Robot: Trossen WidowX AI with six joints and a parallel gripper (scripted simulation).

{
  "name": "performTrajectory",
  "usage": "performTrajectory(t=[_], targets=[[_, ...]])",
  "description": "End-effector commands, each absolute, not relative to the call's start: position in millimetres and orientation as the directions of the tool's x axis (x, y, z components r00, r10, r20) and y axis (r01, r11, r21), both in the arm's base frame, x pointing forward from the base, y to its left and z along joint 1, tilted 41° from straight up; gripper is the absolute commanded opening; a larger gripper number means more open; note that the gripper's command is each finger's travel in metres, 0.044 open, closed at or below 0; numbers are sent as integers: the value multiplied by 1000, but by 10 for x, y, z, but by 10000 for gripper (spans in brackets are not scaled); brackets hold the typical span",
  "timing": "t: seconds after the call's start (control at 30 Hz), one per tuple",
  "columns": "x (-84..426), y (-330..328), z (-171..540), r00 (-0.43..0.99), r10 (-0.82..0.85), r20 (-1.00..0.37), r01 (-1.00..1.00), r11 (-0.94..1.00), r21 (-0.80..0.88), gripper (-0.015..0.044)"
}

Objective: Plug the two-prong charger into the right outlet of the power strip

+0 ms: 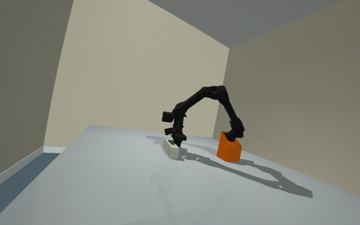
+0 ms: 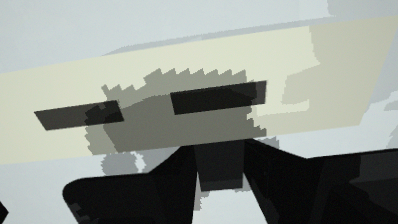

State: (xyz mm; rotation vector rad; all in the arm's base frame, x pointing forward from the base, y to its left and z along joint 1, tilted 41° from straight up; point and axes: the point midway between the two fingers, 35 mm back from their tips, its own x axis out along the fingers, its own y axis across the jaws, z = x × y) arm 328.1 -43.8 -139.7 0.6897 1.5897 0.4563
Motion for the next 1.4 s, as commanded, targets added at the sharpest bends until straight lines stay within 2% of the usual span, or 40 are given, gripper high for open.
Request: performTrajectory(t=[0.0,1.37], targets=[[3342,-451,-1392,-20,660,-751,150,745,650,0],[3365,-462,-1373,-20,660,-751,150,745,650,0]])
